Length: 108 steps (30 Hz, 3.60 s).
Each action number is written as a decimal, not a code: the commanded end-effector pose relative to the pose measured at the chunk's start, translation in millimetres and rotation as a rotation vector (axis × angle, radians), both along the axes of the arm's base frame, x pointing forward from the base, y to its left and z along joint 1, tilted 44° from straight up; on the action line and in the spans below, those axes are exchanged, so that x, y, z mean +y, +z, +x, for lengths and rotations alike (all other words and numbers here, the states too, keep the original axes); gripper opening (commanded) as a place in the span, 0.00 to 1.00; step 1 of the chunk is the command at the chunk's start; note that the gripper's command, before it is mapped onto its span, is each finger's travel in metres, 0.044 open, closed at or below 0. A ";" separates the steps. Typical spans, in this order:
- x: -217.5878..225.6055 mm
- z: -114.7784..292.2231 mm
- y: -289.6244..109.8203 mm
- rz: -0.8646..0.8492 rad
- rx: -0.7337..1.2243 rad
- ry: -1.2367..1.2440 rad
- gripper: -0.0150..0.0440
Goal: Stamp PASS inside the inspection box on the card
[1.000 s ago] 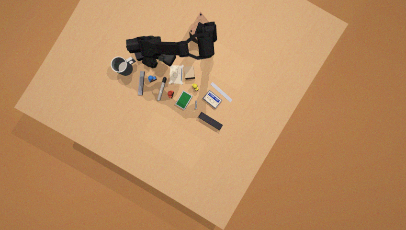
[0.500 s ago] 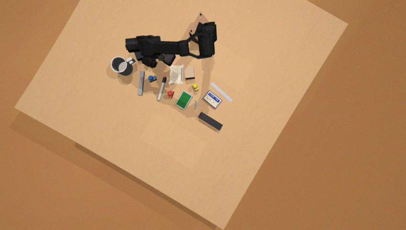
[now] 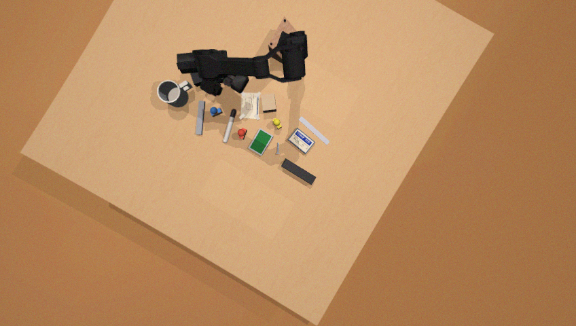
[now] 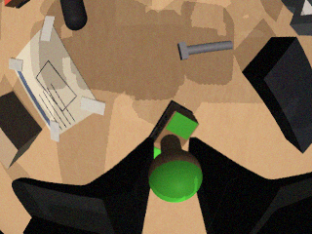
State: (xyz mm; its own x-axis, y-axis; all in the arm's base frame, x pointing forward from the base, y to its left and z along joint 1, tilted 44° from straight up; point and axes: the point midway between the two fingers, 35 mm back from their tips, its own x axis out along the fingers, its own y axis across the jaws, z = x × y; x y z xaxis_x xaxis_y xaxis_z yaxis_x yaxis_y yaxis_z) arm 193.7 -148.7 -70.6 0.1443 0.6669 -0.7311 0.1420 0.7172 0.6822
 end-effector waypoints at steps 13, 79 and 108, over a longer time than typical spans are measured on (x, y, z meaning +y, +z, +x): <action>-6.7 -1.2 5.6 -0.007 0.001 0.004 0.25; -27.3 -6.8 30.0 -0.013 0.006 0.007 0.25; 21.4 106.4 117.0 -0.046 0.010 -0.005 0.25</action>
State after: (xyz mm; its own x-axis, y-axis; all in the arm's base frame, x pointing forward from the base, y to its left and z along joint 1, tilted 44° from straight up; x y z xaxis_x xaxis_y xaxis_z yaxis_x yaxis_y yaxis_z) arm 285.7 -138.5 32.2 0.1335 0.6303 -0.7648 0.1543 0.7491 0.6442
